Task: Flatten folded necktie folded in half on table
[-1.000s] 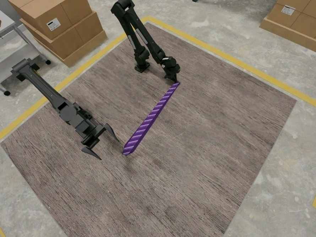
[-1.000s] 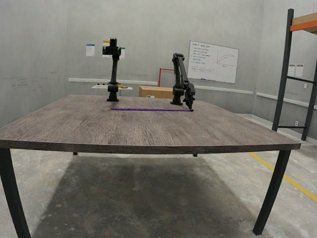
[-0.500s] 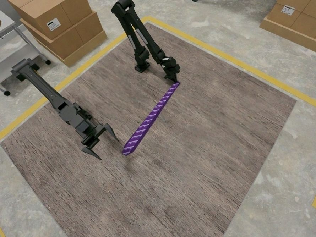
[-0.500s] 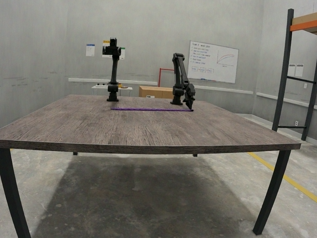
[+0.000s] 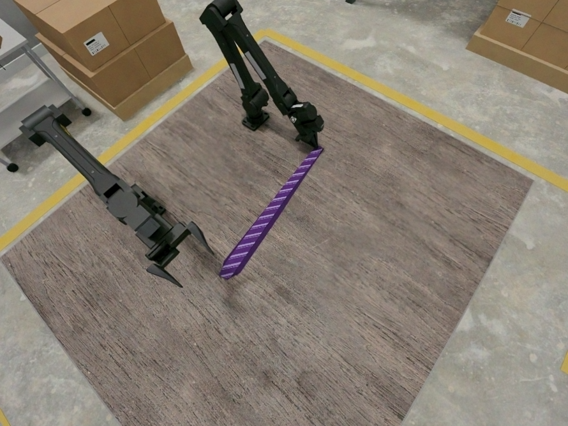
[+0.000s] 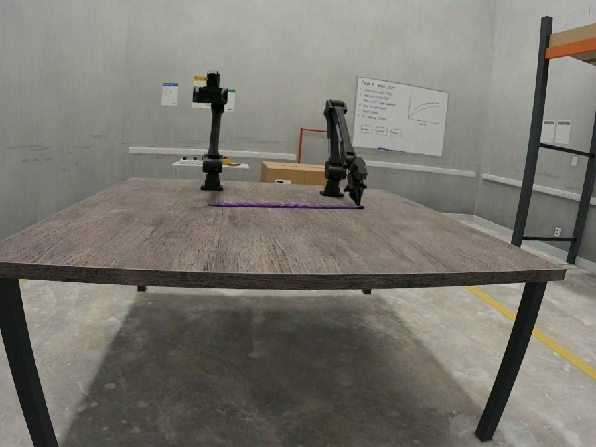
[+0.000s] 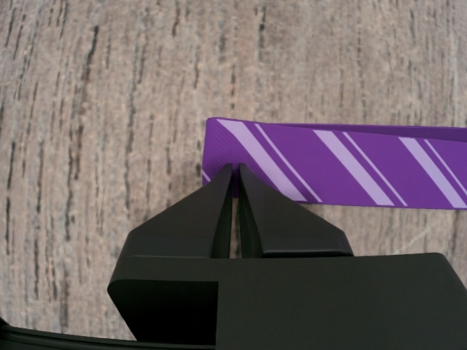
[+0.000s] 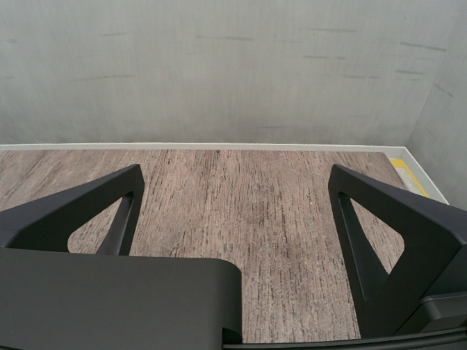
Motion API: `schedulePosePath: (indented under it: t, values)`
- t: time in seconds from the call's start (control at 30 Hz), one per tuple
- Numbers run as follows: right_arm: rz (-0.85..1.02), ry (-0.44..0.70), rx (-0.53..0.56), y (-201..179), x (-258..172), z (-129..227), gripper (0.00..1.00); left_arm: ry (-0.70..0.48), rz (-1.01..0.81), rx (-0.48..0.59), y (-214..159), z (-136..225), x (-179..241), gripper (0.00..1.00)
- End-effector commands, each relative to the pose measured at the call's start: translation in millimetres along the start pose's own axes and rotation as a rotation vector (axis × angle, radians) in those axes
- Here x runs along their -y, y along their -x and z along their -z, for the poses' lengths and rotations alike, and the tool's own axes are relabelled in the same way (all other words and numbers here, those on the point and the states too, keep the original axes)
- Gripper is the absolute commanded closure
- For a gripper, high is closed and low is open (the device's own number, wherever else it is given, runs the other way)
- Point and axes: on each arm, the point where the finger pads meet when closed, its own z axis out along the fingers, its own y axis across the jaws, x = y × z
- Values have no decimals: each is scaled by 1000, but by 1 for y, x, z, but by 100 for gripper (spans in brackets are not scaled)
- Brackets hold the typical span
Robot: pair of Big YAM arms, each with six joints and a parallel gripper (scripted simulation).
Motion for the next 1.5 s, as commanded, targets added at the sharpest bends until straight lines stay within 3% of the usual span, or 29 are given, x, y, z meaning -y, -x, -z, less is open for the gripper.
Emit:
schedulePosePath:
  t: [0.0, 1.47]
  values:
    - [-11, 11, 63, 32, -7, 1, 0, 0, -6, 28, 12, -1, 0, 96]
    - [-11, 11, 63, 32, -7, 1, 0, 2, -4, 28, 30, 20, -1, 96]
